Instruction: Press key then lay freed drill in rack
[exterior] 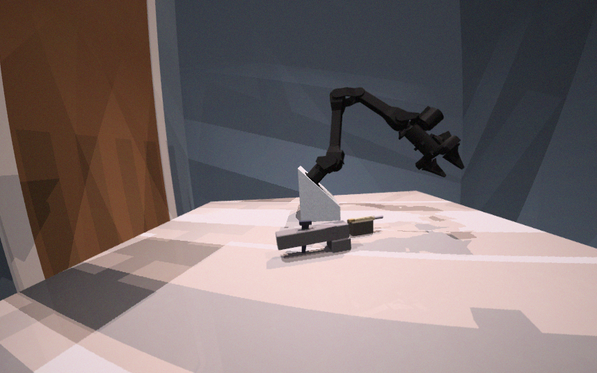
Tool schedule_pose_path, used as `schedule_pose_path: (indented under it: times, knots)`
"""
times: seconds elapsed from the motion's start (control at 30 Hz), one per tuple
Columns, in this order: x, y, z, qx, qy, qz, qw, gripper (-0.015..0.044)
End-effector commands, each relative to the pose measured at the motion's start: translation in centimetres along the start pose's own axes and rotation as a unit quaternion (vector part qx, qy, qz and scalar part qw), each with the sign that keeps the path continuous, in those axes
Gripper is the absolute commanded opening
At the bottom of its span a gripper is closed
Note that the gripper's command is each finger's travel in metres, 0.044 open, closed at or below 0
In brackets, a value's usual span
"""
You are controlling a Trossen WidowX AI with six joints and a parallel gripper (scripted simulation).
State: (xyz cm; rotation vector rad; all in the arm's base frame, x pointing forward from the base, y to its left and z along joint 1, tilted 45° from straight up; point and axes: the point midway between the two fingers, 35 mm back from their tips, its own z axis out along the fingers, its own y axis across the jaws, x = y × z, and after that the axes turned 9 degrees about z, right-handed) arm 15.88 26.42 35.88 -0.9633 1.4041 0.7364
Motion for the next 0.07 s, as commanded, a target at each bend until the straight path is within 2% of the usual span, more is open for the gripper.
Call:
schedule_pose_path:
  times: [0.0, 0.03]
  knots:
    - [-6.4, 1.9, -2.3, -0.012, -0.107, 0.094, 0.99, 0.044]
    - [-7.9, 2.4, -3.1, -0.02, -0.134, 0.123, 0.983, 0.044]
